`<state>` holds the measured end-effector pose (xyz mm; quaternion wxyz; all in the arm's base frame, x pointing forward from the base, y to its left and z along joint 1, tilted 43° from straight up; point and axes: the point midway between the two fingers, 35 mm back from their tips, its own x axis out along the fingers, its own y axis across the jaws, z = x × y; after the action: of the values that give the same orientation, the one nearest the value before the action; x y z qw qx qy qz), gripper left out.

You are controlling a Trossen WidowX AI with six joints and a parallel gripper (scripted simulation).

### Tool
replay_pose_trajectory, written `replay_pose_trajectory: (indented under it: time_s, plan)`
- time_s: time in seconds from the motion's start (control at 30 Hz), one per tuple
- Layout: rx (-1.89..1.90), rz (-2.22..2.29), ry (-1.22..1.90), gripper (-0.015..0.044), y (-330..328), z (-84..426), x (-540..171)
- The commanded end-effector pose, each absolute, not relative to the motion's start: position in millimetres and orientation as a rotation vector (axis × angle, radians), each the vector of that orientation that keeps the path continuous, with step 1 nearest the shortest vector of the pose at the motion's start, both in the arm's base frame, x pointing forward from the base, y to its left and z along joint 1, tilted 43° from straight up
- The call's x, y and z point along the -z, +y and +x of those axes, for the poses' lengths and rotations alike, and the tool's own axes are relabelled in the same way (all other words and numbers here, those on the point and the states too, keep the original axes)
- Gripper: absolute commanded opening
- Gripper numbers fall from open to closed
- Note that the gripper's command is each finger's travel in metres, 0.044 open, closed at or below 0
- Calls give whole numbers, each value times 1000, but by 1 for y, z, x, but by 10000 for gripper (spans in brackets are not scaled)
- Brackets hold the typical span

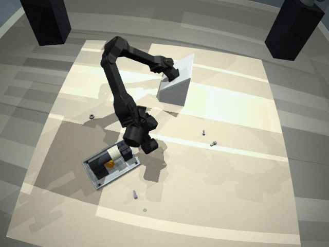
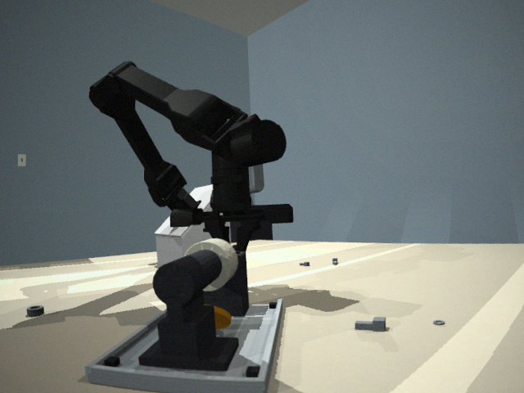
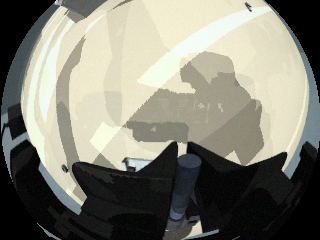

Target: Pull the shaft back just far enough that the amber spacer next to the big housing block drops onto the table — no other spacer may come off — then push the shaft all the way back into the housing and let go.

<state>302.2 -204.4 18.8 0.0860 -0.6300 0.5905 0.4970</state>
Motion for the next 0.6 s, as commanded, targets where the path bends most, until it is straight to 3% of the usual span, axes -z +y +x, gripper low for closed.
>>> replay_pose_trajectory:
  time_s: [0.0,0.57]
  plan:
    - [-1477,-1884,1759,0,-205,304,-20]
    - [-1477,-1885,1759,0,-207,306,-21]
